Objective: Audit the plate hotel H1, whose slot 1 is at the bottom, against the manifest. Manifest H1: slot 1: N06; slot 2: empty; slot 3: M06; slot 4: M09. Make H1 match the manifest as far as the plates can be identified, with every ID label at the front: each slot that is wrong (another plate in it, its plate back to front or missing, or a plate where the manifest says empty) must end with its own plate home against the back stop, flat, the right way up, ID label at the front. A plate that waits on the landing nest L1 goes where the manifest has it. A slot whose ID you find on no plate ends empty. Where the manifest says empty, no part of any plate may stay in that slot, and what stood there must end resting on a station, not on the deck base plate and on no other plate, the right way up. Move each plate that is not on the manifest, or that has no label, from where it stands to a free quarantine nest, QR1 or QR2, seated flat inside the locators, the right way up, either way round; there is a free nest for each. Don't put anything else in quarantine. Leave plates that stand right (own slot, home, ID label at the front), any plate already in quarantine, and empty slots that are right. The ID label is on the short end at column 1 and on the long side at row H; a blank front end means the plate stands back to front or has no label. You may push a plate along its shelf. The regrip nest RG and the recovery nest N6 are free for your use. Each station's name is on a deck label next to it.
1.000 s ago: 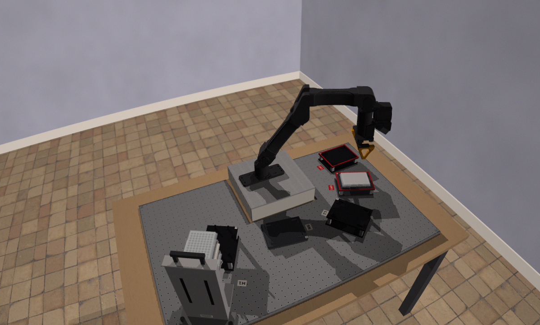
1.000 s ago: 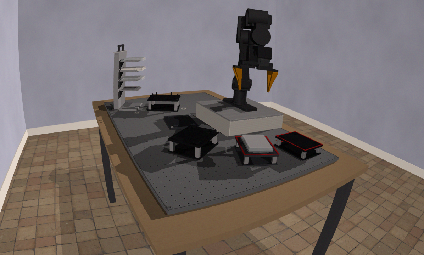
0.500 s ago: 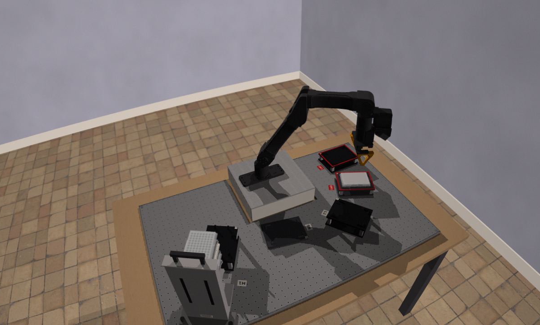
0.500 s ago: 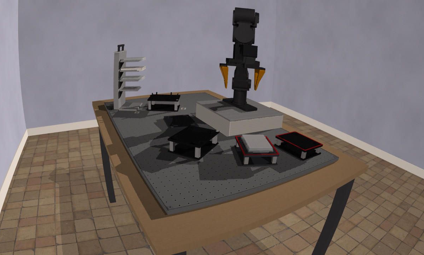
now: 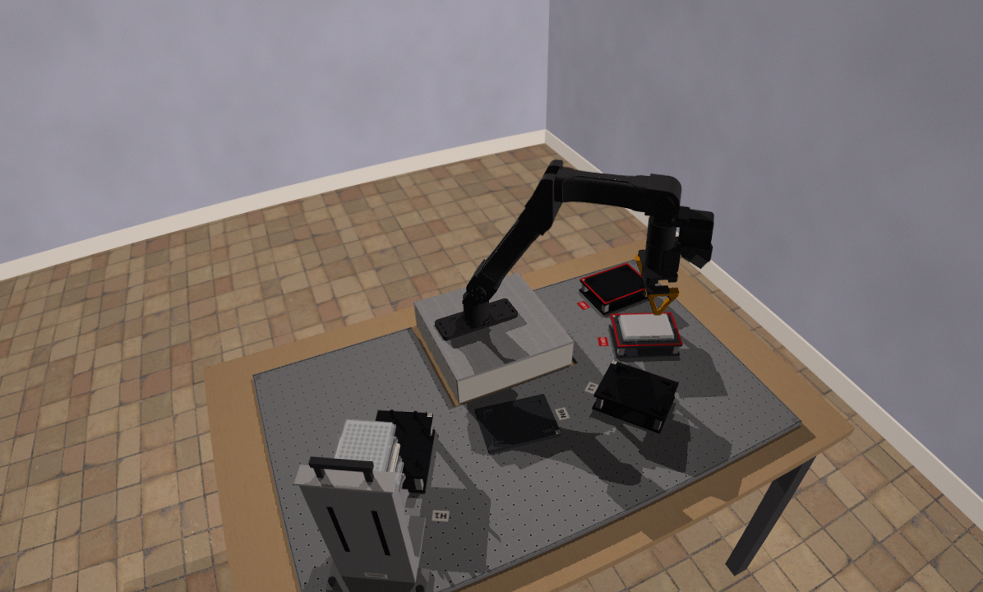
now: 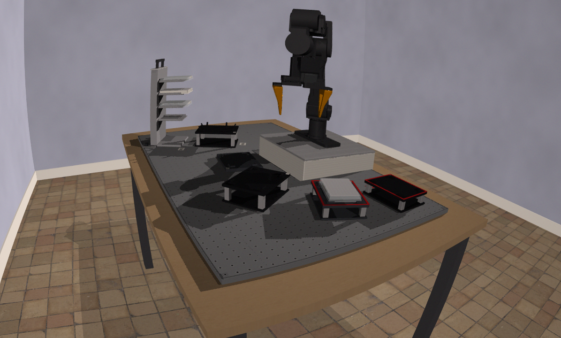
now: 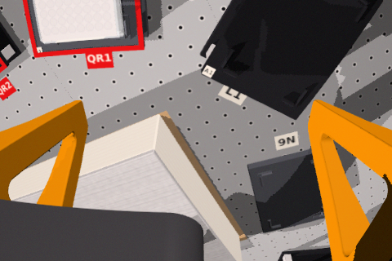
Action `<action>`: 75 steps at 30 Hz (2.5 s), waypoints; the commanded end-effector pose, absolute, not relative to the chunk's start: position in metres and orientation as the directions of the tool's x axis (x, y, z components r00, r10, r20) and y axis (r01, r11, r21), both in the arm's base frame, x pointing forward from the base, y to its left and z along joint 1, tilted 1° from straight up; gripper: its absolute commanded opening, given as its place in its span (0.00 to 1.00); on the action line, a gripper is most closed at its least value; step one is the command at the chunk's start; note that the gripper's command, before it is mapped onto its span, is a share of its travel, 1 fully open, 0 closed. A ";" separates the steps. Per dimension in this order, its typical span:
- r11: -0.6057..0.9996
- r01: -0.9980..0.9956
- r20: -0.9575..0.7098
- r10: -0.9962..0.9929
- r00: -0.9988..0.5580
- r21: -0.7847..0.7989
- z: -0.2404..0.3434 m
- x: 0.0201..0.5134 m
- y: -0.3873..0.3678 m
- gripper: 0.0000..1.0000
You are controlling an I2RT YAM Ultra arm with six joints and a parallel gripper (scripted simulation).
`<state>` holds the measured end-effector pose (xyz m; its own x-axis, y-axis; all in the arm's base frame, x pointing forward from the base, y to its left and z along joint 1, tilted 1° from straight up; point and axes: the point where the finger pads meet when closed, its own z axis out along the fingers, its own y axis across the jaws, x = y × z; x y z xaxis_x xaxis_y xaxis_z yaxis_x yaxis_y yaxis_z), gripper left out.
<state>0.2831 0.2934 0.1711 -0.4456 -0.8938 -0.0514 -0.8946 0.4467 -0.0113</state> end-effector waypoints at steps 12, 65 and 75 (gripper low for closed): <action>0.429 -0.903 -0.011 -0.903 -0.429 0.004 0.185 0.314 0.258 1.00; 0.795 -0.574 -0.310 -0.605 -0.734 -0.194 0.189 0.375 0.119 1.00; 0.869 -0.444 -0.400 -0.494 -0.772 -0.217 0.188 0.385 0.087 1.00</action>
